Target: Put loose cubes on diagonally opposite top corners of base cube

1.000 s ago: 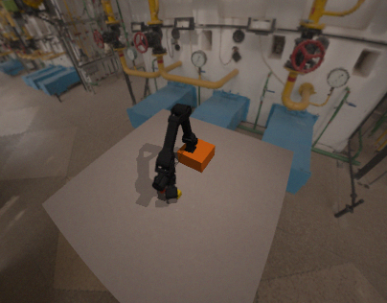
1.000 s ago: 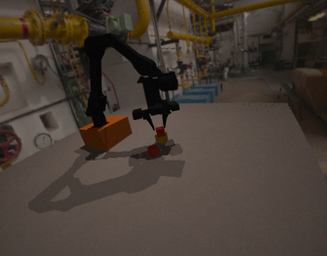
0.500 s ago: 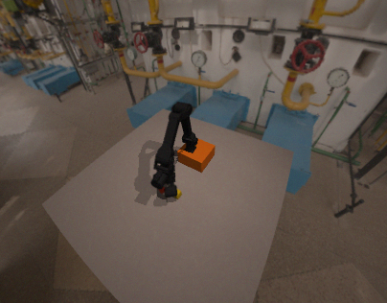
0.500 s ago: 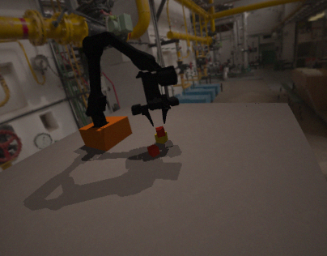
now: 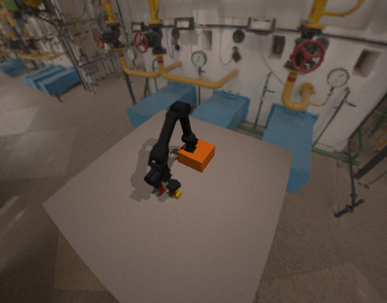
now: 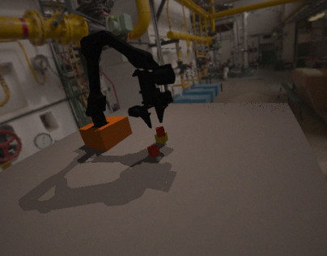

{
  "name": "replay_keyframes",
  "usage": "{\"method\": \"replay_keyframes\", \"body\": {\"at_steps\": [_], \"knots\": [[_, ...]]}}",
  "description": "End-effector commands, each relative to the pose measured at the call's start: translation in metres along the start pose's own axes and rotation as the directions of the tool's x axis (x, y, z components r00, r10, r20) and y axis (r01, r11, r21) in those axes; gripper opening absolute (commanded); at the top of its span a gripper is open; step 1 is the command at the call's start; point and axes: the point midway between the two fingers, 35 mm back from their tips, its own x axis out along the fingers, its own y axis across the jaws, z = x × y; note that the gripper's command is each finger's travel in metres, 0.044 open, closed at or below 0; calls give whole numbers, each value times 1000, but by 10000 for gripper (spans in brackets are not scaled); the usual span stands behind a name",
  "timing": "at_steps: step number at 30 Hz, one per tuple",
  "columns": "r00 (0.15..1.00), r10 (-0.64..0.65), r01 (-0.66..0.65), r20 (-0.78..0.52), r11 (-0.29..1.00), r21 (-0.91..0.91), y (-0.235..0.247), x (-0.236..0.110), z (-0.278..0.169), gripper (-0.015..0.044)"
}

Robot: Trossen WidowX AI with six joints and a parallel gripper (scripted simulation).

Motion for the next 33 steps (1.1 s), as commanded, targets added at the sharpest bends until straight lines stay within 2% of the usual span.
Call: {"method": "replay_keyframes", "body": {"at_steps": [1, 9, 18, 26, 33], "knots": [[1000, 6, -6, 2, 982, -190, -8, -5, 5, 265], [1000, 8, -6, 2, 840, -543, -23, -13, 11, 265], [1000, 5, 1, 4, 533, -846, -41, -21, 18, 265], [1000, 2, 6, 6, 182, -983, -57, -28, 23, 265], [1000, 1, 6, 6, 151, -989, -58, -28, 23, 265]]}}
